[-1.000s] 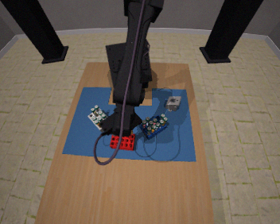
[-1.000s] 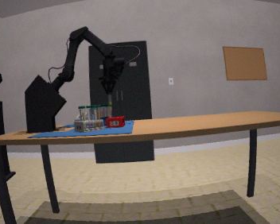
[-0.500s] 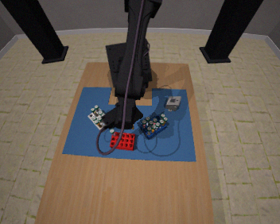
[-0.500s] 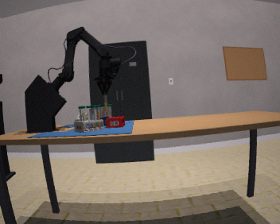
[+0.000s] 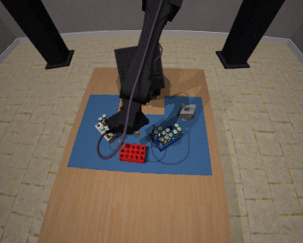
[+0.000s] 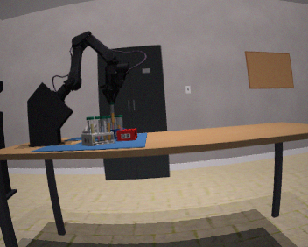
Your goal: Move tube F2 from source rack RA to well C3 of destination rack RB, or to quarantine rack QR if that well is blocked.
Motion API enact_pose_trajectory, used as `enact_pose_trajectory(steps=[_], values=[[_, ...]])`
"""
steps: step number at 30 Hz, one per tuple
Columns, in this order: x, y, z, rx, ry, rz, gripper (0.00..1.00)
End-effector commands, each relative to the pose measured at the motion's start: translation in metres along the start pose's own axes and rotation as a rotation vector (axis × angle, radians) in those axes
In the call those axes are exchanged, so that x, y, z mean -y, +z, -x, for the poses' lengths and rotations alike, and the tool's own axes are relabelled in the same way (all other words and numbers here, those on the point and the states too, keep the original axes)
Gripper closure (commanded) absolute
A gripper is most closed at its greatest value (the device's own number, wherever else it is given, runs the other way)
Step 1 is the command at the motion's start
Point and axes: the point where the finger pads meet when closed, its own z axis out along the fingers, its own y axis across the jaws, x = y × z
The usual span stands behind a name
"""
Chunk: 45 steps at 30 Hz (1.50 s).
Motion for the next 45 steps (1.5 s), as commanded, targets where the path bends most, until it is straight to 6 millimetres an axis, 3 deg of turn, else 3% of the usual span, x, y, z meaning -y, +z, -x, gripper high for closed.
enact_pose_trajectory(steps=[1,2,6,9,31,35,37,45], values=[[0.005,-0.001,-0.003,-0.027,-0.025,0.012,1.00],[-0.003,-0.007,0.008,-0.005,-0.035,0.031,1.00],[0.022,0.003,0.004,-0.042,-0.015,0.003,1.00],[0.024,-0.001,0.015,-0.027,-0.023,0.016,1.00],[0.022,-0.005,0.018,0.001,-0.700,0.030,1.00],[0.022,-0.005,0.018,0.001,-0.713,0.030,1.00],[0.025,-0.002,0.004,-0.013,-0.723,0.024,1.00],[0.023,-0.002,-0.022,-0.011,-0.710,0.021,1.00]])
